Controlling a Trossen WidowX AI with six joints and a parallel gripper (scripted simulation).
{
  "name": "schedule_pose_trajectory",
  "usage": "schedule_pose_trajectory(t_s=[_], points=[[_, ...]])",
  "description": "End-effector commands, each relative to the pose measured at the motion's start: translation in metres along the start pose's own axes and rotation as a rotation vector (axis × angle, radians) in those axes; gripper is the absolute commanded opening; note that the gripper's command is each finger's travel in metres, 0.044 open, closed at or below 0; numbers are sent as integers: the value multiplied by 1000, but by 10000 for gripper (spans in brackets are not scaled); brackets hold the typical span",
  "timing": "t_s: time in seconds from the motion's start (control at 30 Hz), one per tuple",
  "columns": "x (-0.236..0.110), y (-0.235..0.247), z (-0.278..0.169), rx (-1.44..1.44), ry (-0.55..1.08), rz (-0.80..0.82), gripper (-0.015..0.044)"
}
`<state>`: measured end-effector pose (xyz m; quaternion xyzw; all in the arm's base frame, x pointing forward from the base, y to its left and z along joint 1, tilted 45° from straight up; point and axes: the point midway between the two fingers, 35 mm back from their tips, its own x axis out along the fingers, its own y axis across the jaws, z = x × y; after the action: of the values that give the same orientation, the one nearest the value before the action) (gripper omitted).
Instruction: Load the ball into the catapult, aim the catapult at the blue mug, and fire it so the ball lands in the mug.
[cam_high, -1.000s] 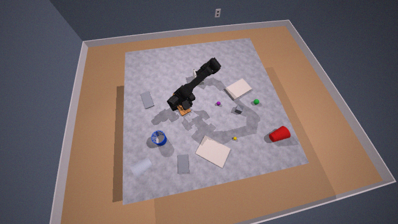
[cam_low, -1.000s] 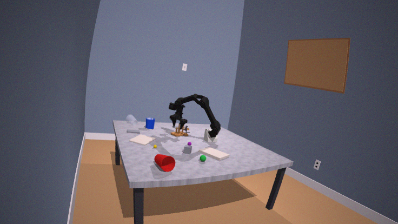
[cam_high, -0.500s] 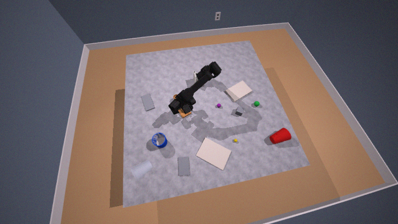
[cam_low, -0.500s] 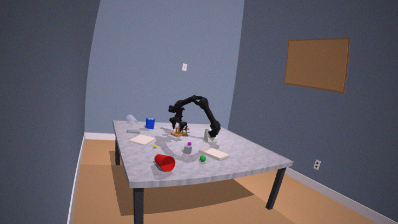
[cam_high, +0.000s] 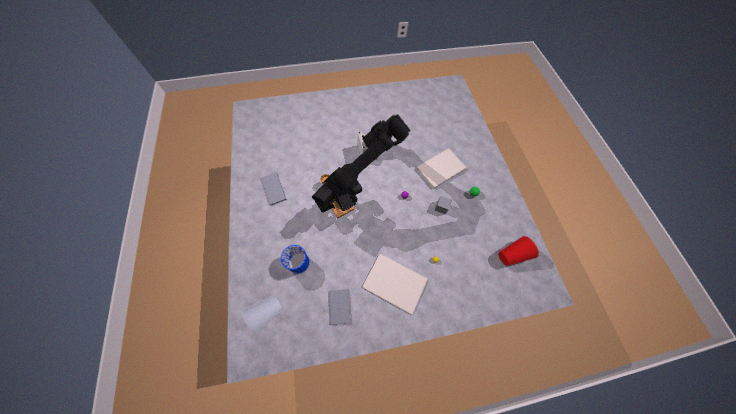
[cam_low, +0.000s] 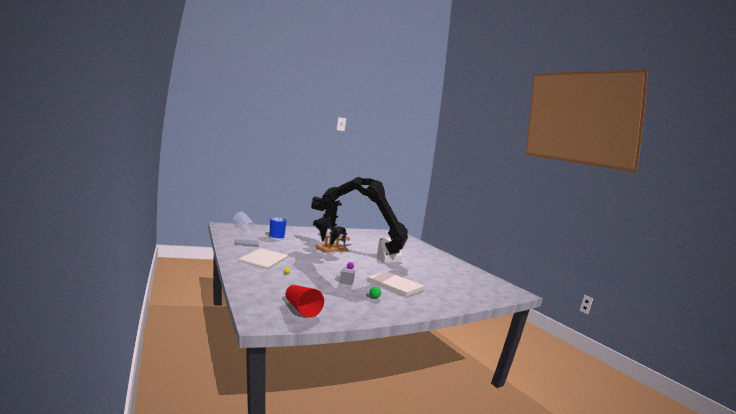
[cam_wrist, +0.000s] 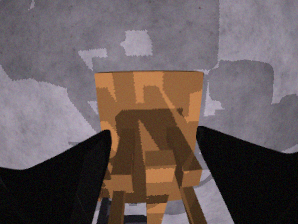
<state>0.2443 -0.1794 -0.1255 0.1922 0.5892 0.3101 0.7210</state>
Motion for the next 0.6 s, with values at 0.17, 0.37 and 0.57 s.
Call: schedule_pose_trajectory(t_s=[0.17,0.37,0.57], points=[[0,0,0,-1,0,0,131],[-25,-1,1,1,0,1,32],[-50,0,0,9,0,3,0]])
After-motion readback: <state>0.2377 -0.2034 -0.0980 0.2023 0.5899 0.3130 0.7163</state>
